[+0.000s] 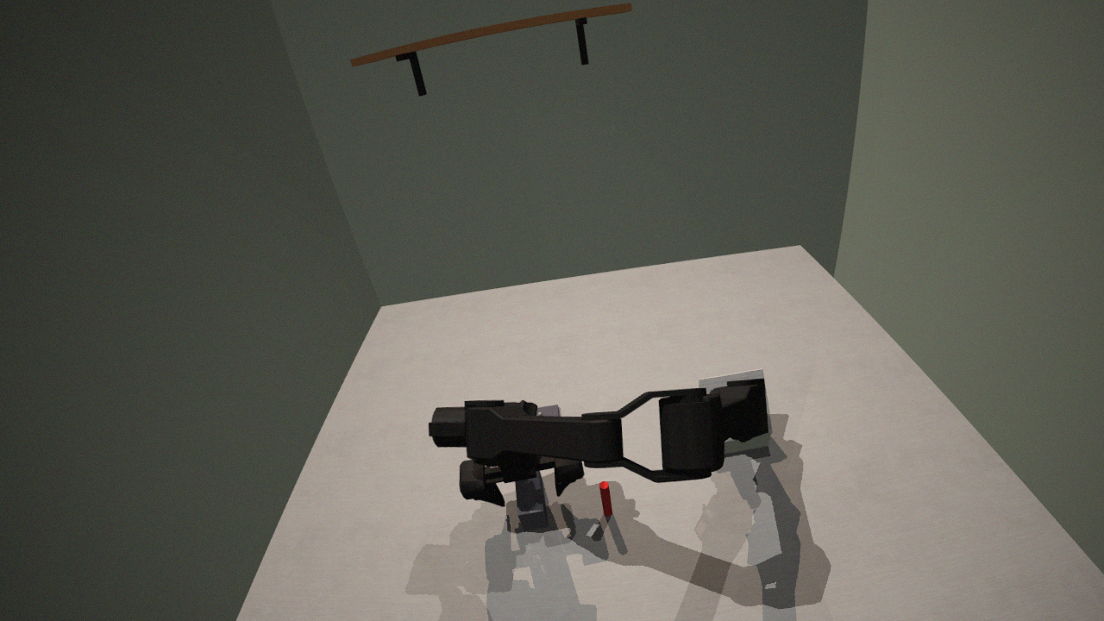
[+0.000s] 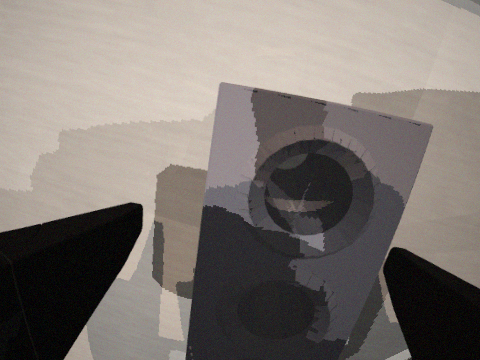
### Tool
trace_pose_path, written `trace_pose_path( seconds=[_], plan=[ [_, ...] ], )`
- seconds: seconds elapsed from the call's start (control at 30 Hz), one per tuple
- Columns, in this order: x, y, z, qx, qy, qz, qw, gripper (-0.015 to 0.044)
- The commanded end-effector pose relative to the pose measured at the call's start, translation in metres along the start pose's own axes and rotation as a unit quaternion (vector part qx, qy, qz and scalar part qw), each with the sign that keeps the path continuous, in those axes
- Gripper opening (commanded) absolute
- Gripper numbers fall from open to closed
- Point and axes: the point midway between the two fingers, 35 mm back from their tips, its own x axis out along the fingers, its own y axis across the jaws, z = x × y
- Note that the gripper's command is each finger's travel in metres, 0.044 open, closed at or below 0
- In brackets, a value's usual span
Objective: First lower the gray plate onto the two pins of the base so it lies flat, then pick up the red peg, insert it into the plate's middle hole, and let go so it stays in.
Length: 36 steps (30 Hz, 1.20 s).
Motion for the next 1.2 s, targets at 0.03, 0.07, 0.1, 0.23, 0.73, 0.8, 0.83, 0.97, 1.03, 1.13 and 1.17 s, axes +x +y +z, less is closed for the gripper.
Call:
trace_pose_path(
  seconds=[0.03, 0.07, 0.1, 0.23, 0.73, 0.8, 0.83, 0.97, 1.03, 1.13, 1.17],
  plan=[
    [0.008, -0.002, 0.0, 0.002, 0.003, -0.002, 1.0, 0.044],
    [0.008, -0.002, 0.0, 0.002, 0.003, -0.002, 1.0, 0.0414],
    [0.008, -0.002, 0.0, 0.002, 0.003, -0.002, 1.0, 0.0387],
    [0.008, -0.002, 0.0, 0.002, 0.003, -0.002, 1.0, 0.0282],
    [0.007, -0.001, 0.0, 0.002, 0.003, -0.002, 1.0, 0.0006],
    [0.005, -0.001, 0.0, 0.001, 0.002, -0.003, 1.0, 0.0],
    [0.003, 0.0, 0.0, 0.001, 0.001, -0.003, 1.0, 0.0],
    [-0.006, 0.002, 0.002, 0.0, -0.001, -0.004, 1.0, 0.0],
    [-0.012, 0.003, 0.002, 0.0, -0.001, -0.004, 1.0, 0.0],
    [-0.021, 0.005, 0.003, 0.001, -0.002, -0.003, 1.0, 0.0],
    [-0.024, 0.005, 0.003, 0.001, -0.002, -0.003, 1.0, 0.0]
  ],
)
